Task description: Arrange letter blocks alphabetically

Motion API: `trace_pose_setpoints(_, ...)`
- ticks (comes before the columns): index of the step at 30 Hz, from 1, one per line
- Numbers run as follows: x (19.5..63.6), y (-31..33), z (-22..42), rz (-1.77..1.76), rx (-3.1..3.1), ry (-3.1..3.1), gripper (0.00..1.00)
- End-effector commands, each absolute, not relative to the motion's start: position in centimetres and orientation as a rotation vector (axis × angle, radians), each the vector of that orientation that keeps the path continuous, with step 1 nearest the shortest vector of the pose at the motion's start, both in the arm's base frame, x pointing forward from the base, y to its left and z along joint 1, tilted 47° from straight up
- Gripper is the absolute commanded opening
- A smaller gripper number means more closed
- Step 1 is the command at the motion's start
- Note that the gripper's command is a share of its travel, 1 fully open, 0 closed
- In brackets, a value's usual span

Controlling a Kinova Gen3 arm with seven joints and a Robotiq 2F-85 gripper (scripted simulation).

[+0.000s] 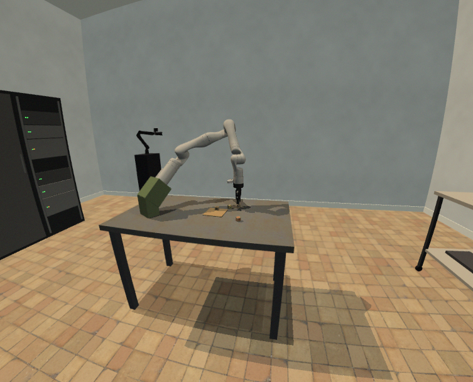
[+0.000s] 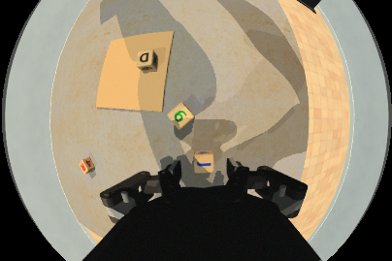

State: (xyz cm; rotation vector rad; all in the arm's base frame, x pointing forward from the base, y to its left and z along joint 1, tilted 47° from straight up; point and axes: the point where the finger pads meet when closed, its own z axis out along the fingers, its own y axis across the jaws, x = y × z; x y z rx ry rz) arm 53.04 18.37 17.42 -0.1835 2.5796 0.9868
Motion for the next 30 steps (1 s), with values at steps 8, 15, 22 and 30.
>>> trace_pose_setpoints(8, 53.3, 18.7, 17.0, 0.986, -0.182, 2.578, 0.62)
trace_pose_setpoints(15, 53.6, 19.4, 16.4, 0.986, -0.182, 2.578, 0.62)
trace_pose_setpoints(22, 53.9, 20.2, 15.5, 0.986, -0.182, 2.578, 0.62)
trace_pose_setpoints(30, 54.0, 20.5, 15.3, 0.986, -0.182, 2.578, 0.62)
